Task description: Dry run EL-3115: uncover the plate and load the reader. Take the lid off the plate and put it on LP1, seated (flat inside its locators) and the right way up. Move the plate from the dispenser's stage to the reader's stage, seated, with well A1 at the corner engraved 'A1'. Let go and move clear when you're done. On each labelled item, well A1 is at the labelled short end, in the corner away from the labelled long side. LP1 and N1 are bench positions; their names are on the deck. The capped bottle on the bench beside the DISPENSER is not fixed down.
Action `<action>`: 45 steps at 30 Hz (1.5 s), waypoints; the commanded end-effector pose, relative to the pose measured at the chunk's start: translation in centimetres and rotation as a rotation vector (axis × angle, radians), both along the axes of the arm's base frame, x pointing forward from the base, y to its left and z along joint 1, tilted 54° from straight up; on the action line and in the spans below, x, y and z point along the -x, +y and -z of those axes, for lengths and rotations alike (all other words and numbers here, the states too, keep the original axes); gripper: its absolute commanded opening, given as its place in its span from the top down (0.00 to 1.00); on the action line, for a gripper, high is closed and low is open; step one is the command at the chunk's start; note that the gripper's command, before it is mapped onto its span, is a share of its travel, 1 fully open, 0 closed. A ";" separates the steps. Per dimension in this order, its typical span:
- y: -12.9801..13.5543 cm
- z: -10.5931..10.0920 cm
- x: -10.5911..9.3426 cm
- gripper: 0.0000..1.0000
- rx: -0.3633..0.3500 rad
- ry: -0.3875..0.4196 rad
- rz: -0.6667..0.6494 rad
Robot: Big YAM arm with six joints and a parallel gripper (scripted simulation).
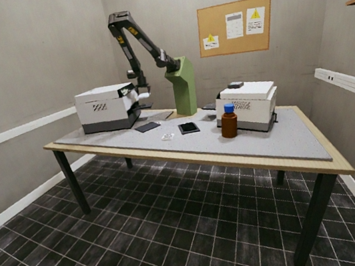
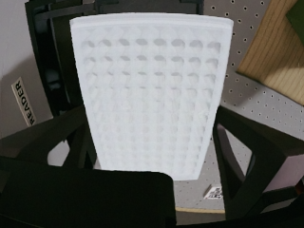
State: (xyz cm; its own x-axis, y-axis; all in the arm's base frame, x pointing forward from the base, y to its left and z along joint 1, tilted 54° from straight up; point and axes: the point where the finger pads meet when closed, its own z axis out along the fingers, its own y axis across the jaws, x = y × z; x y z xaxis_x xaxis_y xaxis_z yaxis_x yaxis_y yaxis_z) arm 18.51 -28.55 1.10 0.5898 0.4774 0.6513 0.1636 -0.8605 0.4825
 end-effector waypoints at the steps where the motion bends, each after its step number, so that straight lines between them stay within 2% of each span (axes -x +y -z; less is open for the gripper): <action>1: -0.5 -1.0 1.2 0.14 0.035 0.009 -0.009; 11: -0.7 -0.8 0.9 0.14 0.018 0.012 -0.009; 19: 1.1 0.2 0.1 0.14 -0.023 0.005 -0.024; 26: -0.4 -0.4 0.1 0.14 0.010 0.006 -0.011; 33: -0.6 -0.5 -0.4 0.14 0.011 -0.005 -0.017; 45: 0.5 0.5 -0.4 0.14 -0.015 0.005 -0.013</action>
State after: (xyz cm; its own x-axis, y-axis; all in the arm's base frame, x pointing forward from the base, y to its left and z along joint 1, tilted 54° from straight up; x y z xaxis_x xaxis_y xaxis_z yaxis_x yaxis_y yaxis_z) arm 18.51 -28.80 1.24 0.5894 0.4836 0.6471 0.1709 -0.8575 0.4853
